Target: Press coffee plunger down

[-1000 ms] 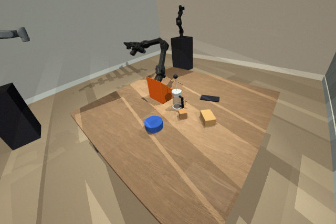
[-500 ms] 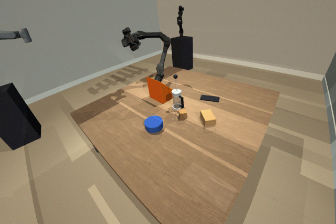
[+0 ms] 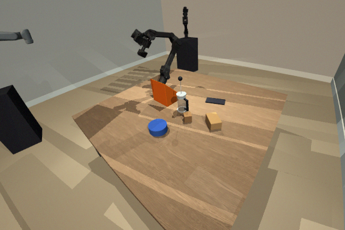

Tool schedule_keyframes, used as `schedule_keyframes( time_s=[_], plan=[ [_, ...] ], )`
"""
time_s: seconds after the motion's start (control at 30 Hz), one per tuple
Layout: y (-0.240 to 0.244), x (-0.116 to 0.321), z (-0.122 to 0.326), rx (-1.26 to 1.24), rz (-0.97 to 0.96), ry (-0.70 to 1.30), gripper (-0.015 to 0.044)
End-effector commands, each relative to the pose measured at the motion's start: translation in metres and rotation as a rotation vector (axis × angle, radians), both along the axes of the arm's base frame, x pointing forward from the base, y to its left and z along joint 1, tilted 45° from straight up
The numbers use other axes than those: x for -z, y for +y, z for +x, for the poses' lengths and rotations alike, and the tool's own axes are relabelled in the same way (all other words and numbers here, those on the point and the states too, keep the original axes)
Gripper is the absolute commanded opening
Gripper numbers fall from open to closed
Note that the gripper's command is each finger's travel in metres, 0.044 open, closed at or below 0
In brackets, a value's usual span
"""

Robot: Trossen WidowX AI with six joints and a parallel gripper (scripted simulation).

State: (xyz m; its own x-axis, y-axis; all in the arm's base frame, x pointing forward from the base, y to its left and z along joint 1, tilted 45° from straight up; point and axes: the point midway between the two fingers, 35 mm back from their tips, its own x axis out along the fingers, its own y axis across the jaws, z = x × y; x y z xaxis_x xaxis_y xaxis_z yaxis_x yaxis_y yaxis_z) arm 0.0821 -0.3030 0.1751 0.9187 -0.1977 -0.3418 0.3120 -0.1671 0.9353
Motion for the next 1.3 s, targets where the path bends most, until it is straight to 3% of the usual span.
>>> schedule_keyframes(
  time_s=[0.0,0.37,0.73,1.27],
  plan=[
    [0.047,0.011,0.057,-0.319,-0.260,0.062,0.0440],
    [0.161,0.026,0.128,-0.926,-0.778,-0.049,0.0440],
    [0.199,0.069,0.123,-0.927,-0.781,-0.036,0.0440],
    [0.206,0.081,0.137,-0.930,-0.779,-0.020,0.0440]
  ],
)
